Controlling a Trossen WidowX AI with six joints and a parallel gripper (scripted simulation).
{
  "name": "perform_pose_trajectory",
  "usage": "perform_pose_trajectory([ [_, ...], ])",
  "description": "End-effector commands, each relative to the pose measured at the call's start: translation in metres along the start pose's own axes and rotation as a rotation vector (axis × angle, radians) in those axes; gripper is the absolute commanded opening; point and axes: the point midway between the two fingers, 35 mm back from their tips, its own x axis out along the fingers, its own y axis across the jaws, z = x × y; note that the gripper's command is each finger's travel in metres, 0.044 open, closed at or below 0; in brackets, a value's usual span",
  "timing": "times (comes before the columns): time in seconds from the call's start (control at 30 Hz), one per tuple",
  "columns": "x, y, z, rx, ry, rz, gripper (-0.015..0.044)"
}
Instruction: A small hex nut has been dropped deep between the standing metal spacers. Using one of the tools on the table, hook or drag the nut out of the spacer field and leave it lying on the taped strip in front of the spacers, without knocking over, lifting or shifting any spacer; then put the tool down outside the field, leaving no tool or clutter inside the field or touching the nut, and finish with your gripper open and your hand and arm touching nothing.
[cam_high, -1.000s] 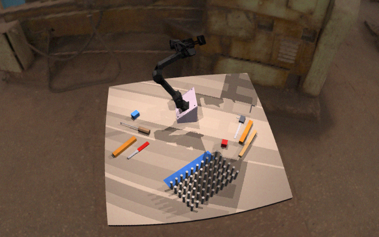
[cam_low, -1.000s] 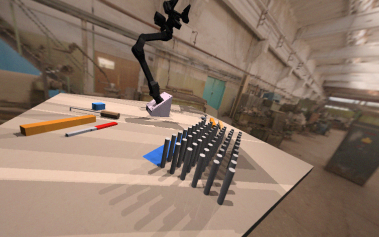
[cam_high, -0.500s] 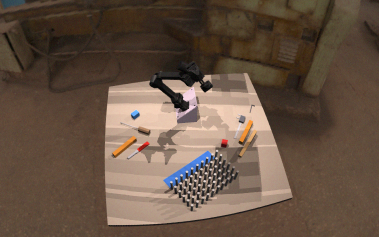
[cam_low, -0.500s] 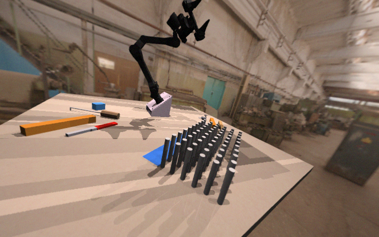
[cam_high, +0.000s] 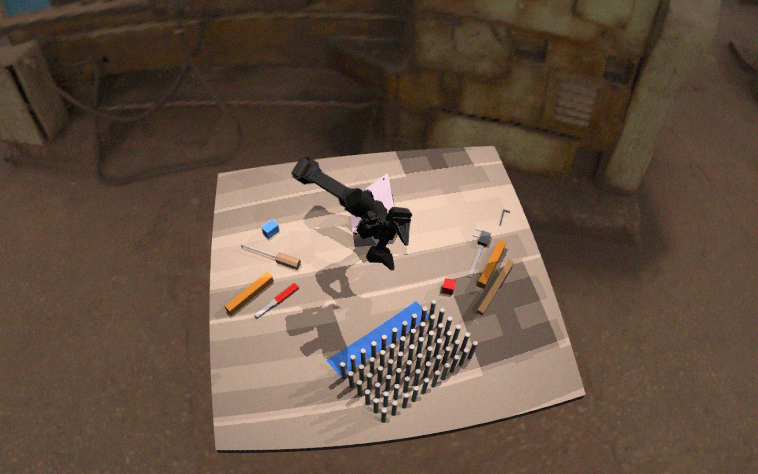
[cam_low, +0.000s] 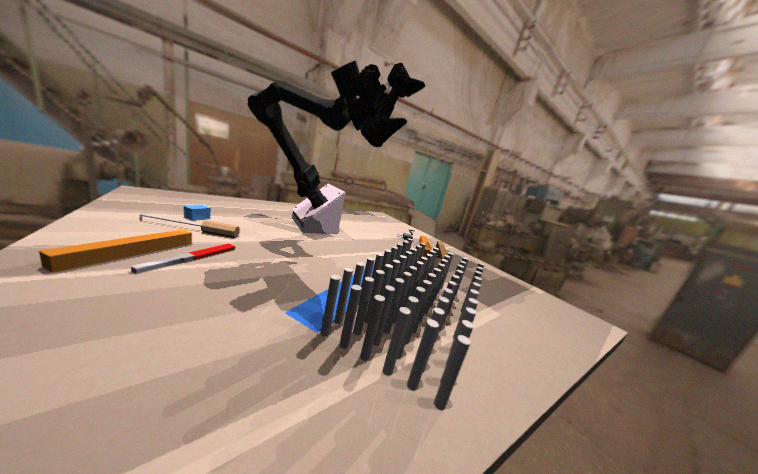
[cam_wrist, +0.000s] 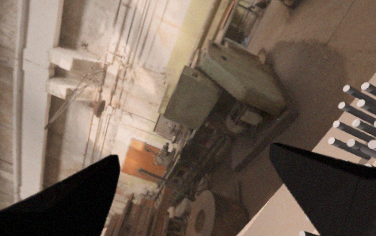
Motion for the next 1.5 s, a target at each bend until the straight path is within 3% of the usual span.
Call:
perform_pose_trajectory([
  [0.0, 0.003, -0.073, -0.011, -0.226, 0.104, -0.087, 0.0440],
  [0.2, -0.011, -0.169, -0.028, -0.472, 0.276, -0.178, 0.0440],
  [0.43, -0.055, -0.264, -0.053, -0.669, 0.500, -0.219, 0.0440],
  [1.47, -0.057, -0.268, -0.054, -0.676, 0.512, -0.219, 0.0440],
])
